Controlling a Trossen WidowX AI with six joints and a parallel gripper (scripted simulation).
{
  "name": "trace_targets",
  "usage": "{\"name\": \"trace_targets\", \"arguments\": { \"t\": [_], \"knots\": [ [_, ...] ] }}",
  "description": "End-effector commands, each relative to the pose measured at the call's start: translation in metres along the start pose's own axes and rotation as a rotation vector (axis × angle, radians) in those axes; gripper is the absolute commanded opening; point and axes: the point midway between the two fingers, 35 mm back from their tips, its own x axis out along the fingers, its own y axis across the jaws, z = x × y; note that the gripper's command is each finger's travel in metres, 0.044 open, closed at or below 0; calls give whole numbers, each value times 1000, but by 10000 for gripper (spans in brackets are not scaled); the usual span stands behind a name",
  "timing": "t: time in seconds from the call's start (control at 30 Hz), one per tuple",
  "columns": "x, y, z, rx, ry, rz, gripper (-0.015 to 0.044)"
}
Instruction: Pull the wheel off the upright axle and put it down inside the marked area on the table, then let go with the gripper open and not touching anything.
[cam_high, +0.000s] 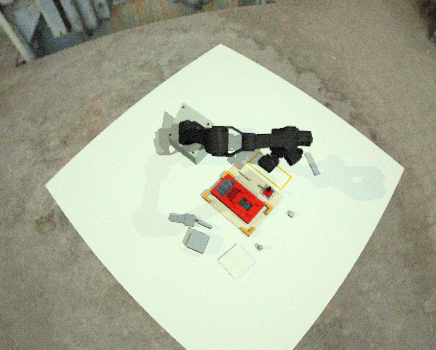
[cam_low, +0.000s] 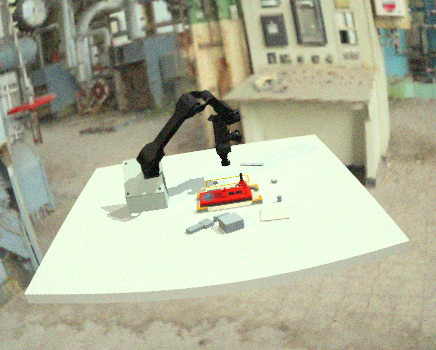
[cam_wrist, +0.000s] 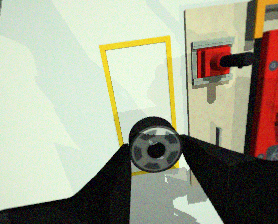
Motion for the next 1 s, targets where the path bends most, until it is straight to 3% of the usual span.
{"name": "trace_targets", "arguments": {
  "t": [0.0, 0.27, 0.4, 0.77, 0.97],
  "knots": [
    [22, -1, -1, -7, 7, -8, 0],
    [74, -3, -4, -7, 8, -13, 0],
    [78, -4, -4, -7, 8, -14, 0],
    [73, -4, -4, 0, 16, -11, 289],
    [24, -2, -3, -6, 9, -10, 300]
  ]
}}
